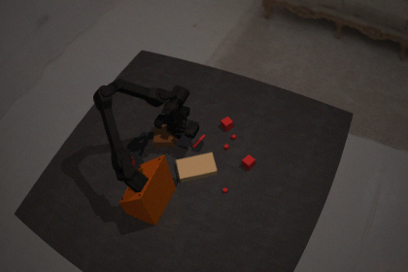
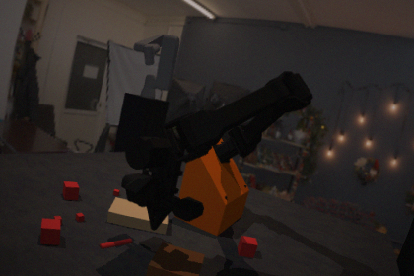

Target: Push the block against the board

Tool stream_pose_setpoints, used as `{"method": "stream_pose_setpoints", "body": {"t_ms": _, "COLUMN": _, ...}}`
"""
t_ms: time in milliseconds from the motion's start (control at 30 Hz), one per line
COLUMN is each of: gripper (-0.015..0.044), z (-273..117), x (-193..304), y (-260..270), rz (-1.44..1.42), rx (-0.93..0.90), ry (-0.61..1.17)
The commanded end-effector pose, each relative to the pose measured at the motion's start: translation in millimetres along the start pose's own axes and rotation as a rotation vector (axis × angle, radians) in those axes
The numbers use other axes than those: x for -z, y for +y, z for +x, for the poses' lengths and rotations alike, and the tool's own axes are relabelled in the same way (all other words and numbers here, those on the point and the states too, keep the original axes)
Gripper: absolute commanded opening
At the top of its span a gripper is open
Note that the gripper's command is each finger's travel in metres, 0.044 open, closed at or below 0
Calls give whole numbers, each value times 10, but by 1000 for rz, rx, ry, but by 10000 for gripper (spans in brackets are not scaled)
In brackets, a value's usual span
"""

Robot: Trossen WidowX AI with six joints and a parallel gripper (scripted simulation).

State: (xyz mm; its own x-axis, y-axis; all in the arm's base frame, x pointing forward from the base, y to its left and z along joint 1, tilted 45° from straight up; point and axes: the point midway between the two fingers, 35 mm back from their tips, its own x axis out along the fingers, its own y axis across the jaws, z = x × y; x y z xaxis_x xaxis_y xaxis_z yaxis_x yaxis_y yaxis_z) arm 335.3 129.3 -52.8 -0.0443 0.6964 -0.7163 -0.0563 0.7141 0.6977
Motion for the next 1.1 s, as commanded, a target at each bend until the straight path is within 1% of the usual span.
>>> {"method": "stream_pose_setpoints", "body": {"t_ms": 0, "gripper": 0, "z": -13, "x": 10, "y": 108, "rz": -137, "rx": 9, "ry": -1}}
{"method": "stream_pose_setpoints", "body": {"t_ms": 1067, "gripper": 0, "z": -27, "x": 199, "y": 958, "rz": -1236, "rx": 12, "ry": 7}}
